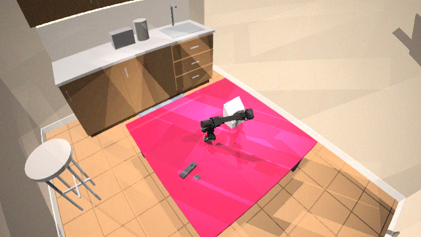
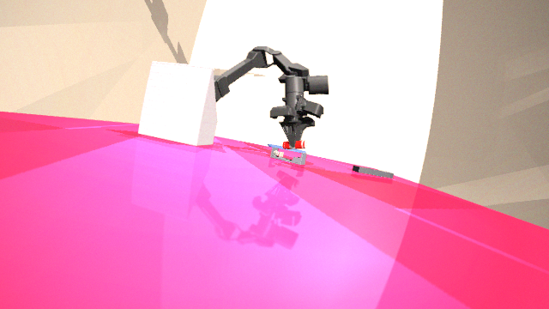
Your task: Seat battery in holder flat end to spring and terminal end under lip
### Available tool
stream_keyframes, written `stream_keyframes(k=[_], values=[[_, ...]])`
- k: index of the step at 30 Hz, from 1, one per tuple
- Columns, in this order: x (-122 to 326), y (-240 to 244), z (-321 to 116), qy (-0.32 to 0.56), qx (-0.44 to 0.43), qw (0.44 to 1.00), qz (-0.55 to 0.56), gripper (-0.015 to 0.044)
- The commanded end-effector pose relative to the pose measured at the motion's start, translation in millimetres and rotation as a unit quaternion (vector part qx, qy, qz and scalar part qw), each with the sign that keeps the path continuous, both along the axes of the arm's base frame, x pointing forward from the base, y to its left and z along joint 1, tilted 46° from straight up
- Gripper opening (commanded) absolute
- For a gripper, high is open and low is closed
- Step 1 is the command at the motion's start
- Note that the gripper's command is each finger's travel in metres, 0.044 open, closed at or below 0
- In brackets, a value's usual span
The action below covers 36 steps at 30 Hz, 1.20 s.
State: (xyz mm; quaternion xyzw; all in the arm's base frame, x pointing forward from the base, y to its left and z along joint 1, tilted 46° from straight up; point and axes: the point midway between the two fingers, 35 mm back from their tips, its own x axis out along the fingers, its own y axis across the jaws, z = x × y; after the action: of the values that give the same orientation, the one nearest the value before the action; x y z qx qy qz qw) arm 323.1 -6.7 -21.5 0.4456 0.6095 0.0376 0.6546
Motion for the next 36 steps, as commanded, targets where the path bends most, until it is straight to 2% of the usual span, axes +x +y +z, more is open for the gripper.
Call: stream_keyframes(k=[1,36], values=[[1,1,-1,-0.008,-0.008,1.000,-0.012,0.0076],[-5,14,-11,-0.061,-0.065,0.993,-0.074,0.0076]])
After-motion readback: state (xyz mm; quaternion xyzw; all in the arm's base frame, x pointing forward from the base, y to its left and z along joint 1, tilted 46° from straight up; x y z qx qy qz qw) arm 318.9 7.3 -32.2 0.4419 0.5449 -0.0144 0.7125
